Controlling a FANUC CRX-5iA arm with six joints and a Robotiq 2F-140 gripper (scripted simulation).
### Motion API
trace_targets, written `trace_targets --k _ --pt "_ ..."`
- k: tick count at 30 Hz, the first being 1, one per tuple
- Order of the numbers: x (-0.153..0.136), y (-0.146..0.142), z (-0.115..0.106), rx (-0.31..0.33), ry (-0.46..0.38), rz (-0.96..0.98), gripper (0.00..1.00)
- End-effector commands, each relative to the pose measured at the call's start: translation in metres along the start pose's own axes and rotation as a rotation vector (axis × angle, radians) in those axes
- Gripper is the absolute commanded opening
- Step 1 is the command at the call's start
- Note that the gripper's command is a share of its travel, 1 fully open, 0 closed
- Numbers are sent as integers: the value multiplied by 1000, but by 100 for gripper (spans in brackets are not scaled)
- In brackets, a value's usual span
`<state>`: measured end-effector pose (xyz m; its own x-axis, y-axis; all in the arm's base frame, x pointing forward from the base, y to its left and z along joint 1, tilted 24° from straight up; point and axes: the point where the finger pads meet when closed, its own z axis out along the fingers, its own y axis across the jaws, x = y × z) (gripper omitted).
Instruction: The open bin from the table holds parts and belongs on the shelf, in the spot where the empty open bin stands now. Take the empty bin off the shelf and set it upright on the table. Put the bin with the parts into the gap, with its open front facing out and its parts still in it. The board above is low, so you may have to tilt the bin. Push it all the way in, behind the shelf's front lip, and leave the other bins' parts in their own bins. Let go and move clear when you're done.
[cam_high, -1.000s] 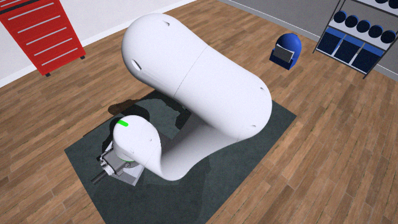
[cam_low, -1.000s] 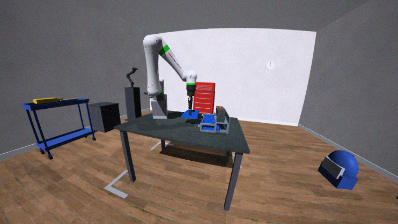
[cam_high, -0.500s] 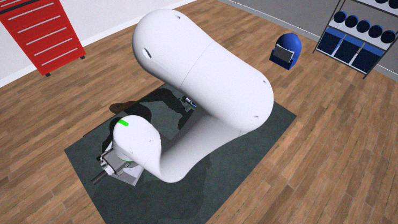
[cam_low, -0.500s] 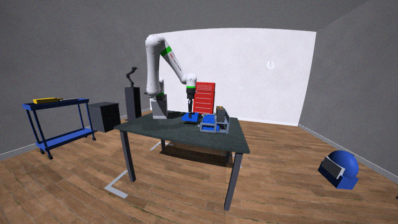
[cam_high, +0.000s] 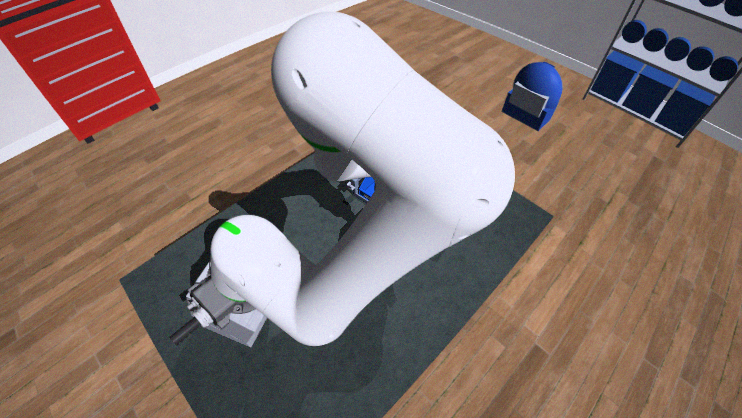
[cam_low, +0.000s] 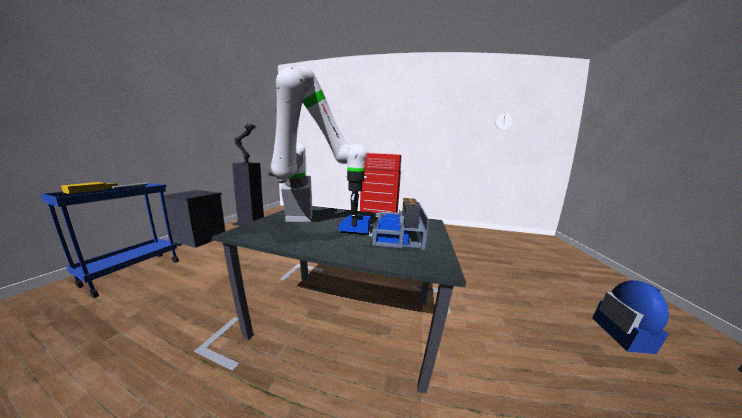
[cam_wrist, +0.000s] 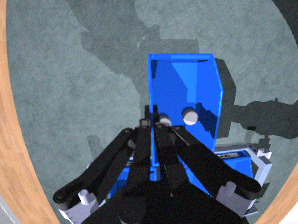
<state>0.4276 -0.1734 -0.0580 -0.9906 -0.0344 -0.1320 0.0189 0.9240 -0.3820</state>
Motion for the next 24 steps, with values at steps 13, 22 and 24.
trace_targets --k 13,22,24 --pt "-1 0 9 1 -2 0 10" --pt "-1 0 9 1 -2 0 10" --pt "-1 0 9 1 -2 0 10"
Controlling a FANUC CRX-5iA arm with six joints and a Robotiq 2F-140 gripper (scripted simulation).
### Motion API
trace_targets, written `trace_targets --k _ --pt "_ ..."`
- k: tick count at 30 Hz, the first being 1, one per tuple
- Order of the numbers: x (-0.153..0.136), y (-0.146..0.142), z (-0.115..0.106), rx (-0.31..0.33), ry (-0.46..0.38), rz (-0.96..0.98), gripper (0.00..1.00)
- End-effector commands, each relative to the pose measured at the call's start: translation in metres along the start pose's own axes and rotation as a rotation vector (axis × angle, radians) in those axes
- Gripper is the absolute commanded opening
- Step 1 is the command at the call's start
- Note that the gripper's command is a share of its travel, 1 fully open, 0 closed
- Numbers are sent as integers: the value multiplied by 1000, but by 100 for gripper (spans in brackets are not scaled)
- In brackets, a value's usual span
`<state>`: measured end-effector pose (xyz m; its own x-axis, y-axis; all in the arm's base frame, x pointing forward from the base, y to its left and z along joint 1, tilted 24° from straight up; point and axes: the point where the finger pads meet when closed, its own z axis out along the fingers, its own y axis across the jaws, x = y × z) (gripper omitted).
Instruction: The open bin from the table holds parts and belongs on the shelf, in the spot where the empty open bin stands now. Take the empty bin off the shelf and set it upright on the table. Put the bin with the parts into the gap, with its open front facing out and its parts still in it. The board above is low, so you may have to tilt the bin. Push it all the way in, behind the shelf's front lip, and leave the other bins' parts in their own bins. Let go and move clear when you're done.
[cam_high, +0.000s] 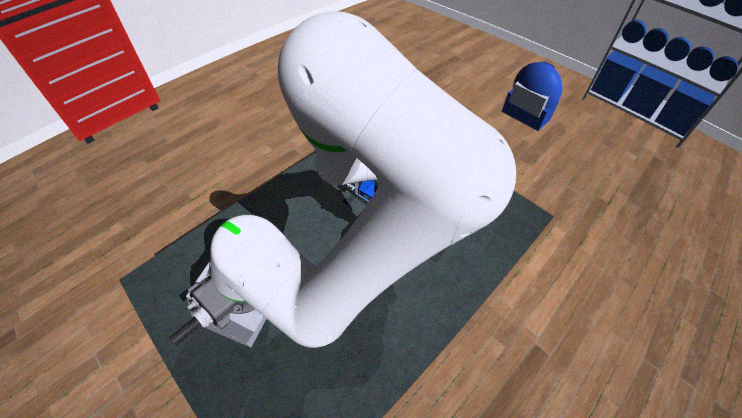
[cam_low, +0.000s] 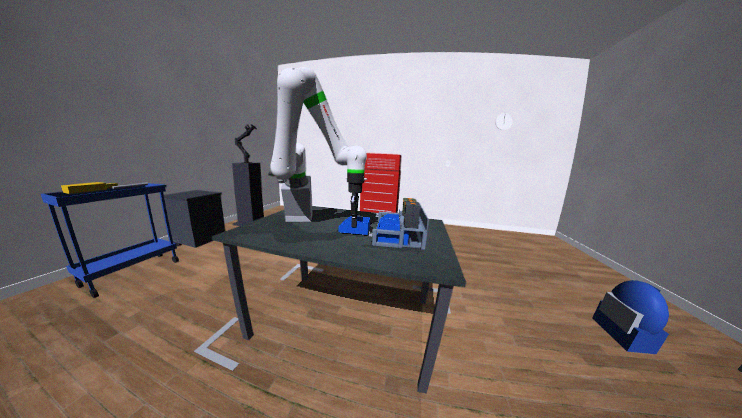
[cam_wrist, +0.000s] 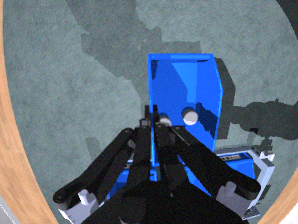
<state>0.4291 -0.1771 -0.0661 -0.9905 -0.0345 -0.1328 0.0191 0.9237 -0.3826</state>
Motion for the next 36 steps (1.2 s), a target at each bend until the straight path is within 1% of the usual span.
trace_targets --k 1,18,32,33,36 --pt "-1 0 0 0 -1 0 10" --pt "-1 0 7 0 -1 0 10" --pt "-1 0 7 0 -1 0 10" --pt "-1 0 7 0 -1 0 24" --pt "-1 0 7 0 -1 0 24"
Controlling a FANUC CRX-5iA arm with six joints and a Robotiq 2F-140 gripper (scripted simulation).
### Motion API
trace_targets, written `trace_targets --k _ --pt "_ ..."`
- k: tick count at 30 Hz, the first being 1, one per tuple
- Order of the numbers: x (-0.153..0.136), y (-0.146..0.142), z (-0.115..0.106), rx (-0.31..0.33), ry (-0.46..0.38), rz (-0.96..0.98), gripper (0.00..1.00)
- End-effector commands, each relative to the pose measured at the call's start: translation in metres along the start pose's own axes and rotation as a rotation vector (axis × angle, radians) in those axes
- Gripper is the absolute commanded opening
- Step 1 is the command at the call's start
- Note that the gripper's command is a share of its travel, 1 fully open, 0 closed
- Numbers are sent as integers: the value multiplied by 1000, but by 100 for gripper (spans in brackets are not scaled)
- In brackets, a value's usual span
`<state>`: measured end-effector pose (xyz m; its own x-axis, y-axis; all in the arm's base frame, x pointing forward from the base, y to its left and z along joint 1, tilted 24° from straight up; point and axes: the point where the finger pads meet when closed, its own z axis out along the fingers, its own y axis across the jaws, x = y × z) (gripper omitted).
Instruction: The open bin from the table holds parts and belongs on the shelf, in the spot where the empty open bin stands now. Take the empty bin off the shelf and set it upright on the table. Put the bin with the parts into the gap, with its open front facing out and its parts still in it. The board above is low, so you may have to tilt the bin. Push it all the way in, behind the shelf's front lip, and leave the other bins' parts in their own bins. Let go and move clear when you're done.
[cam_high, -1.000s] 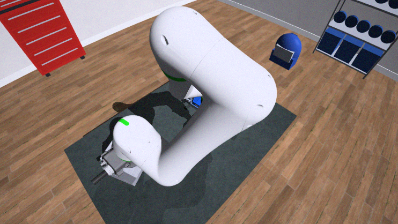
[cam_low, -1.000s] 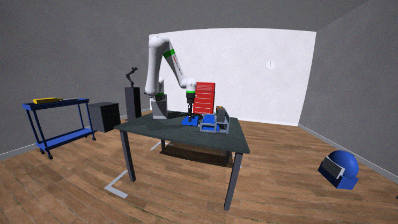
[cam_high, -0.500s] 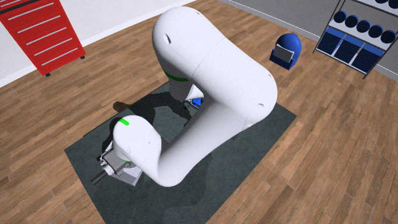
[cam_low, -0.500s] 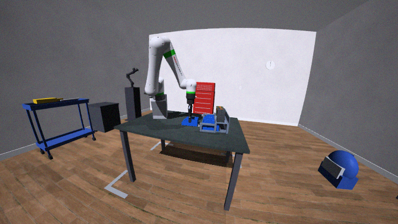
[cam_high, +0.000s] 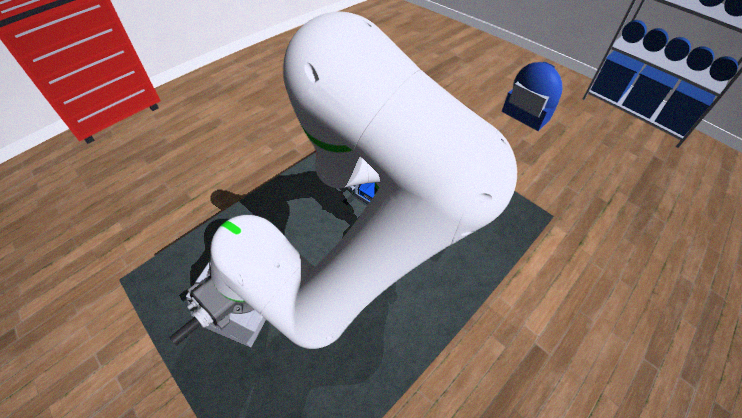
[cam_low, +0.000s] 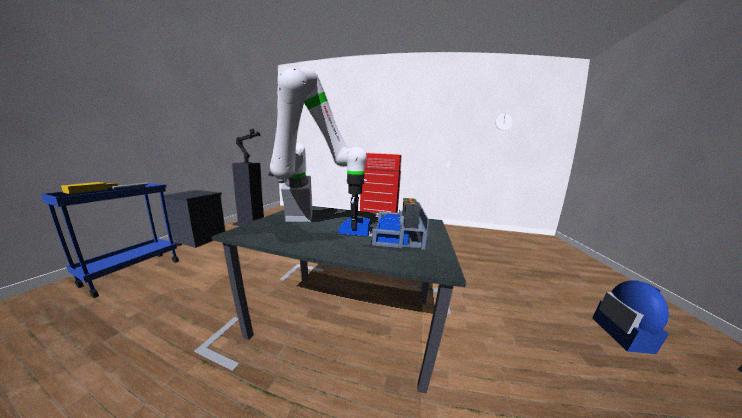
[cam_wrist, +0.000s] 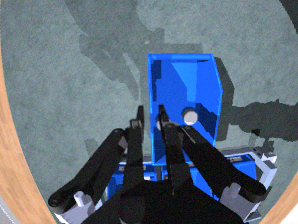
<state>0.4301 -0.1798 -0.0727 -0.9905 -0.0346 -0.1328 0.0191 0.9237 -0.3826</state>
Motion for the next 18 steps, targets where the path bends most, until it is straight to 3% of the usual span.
trace_targets --k 1,18 --pt "-1 0 0 0 -1 0 24" --pt "-1 0 0 0 -1 0 24"
